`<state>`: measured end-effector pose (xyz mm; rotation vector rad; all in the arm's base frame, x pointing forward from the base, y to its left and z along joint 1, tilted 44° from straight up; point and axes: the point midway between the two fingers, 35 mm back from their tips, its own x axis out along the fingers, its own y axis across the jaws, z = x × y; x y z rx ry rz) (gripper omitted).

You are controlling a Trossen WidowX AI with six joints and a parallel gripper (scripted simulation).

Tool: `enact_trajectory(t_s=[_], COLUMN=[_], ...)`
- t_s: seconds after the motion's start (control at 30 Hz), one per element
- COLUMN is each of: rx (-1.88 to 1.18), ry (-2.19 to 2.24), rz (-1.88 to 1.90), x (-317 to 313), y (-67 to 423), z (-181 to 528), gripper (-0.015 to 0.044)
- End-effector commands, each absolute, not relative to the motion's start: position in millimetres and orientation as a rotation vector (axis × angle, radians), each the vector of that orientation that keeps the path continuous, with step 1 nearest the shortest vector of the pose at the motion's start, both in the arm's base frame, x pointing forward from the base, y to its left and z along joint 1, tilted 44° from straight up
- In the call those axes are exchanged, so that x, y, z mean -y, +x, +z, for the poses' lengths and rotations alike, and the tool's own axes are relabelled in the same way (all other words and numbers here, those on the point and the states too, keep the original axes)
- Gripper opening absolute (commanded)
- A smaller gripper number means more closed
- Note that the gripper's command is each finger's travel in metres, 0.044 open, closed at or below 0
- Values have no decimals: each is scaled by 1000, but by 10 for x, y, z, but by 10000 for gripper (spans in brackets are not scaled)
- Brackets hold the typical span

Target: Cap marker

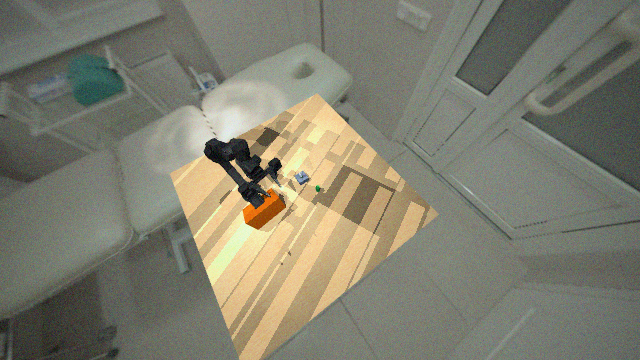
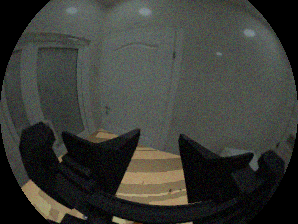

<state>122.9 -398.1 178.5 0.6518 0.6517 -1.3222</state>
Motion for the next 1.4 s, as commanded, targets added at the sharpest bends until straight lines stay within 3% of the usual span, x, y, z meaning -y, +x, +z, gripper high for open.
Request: enact_trajectory(t_s=[0.0,0.33,0.67,0.8,1.37], rx=[-817,-1244,-1546,-1634,-1637], ry=[683,773,861,910,914], rz=[-1119,-552,45,249,260], x=[3845,2935,1672,1170,842], y=[1704,2741,3355,3463,3466], z=[1406,356,-343,-544,-817], gripper=[240,240,240,240,240])
